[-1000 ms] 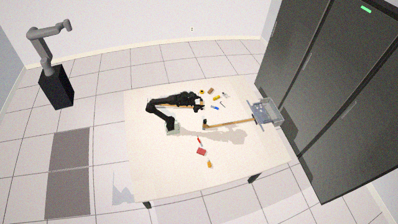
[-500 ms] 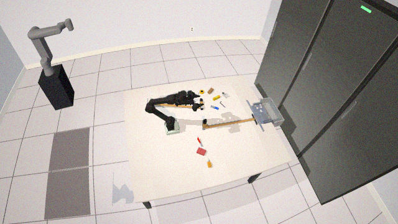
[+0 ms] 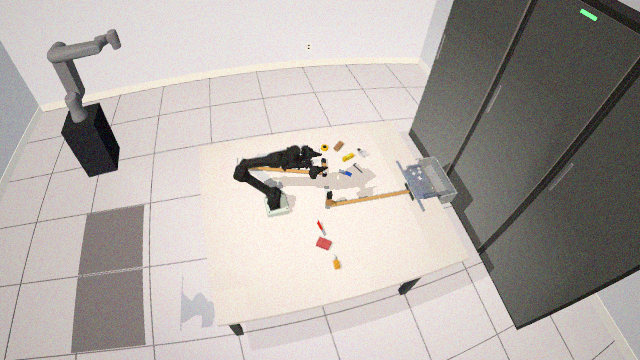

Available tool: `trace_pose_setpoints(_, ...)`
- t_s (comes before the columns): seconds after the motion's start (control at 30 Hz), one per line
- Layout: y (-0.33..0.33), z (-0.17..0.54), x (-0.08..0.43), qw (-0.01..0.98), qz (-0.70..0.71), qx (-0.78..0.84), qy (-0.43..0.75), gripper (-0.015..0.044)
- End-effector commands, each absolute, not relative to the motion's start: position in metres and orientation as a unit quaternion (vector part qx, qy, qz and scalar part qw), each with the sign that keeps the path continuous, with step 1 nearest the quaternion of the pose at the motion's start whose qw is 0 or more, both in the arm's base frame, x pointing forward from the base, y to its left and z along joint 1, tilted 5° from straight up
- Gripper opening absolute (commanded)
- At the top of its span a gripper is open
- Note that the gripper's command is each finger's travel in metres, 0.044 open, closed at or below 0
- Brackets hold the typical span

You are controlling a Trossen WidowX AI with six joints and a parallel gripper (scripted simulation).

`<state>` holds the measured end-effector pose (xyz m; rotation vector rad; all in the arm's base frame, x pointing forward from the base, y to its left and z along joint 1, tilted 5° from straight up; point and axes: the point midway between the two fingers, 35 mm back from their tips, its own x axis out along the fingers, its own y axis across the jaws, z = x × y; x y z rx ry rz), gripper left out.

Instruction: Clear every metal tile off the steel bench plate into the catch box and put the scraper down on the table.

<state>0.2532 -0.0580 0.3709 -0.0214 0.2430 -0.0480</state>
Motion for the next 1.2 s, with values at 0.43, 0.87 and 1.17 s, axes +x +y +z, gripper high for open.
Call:
trace_pose_setpoints(0.43, -0.072, 0.301, 0.285, 0.975, -0.035, 0.013, 0.218, 0.0440)
trace_pose_setpoints(0.87, -0.078, 0.209, 0.303, 0.939, -0.048, 0.022, 0.340, 0.0440)
trace_pose_setpoints(1.17, -0.077, 0.145, 0.301, 0.904, -0.055, 0.018, 0.424, 0.0440)
